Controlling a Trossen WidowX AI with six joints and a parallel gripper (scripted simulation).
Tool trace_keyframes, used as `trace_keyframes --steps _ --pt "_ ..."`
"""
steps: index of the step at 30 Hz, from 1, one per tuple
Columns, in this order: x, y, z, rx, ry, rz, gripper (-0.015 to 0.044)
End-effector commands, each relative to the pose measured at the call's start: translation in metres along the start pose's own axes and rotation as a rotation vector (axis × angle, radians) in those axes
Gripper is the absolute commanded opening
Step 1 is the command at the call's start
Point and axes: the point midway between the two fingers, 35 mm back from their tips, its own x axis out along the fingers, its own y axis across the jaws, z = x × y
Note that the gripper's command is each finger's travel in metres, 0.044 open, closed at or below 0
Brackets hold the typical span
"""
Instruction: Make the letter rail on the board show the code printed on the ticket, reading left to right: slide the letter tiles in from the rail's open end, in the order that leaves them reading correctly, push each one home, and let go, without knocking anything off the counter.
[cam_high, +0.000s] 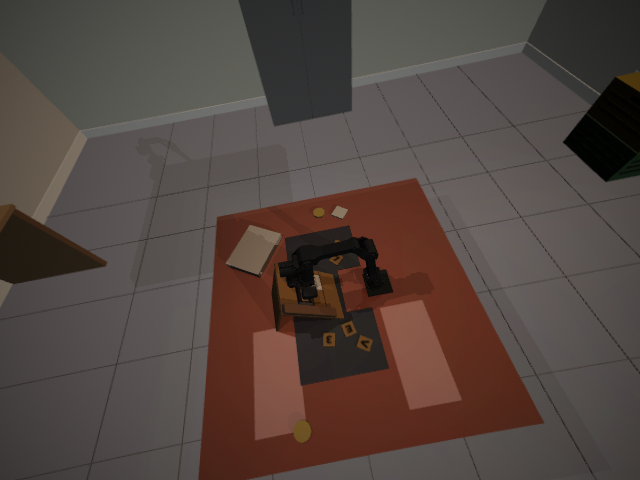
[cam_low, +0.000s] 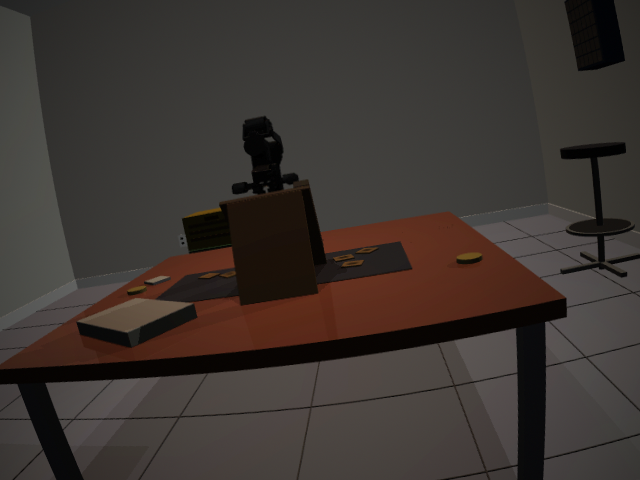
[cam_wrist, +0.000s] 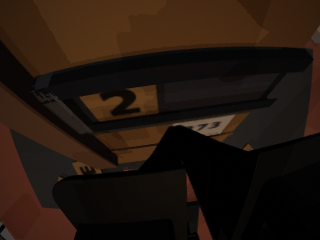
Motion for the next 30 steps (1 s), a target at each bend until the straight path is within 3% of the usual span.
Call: trace_keyframes --steps 1,30 --pt "-0.002 0.000 0.001 -0.005 0.004 0.007 0.0000" --pt "0.012 0.001 0.011 -0.005 0.003 0.007 0.0000"
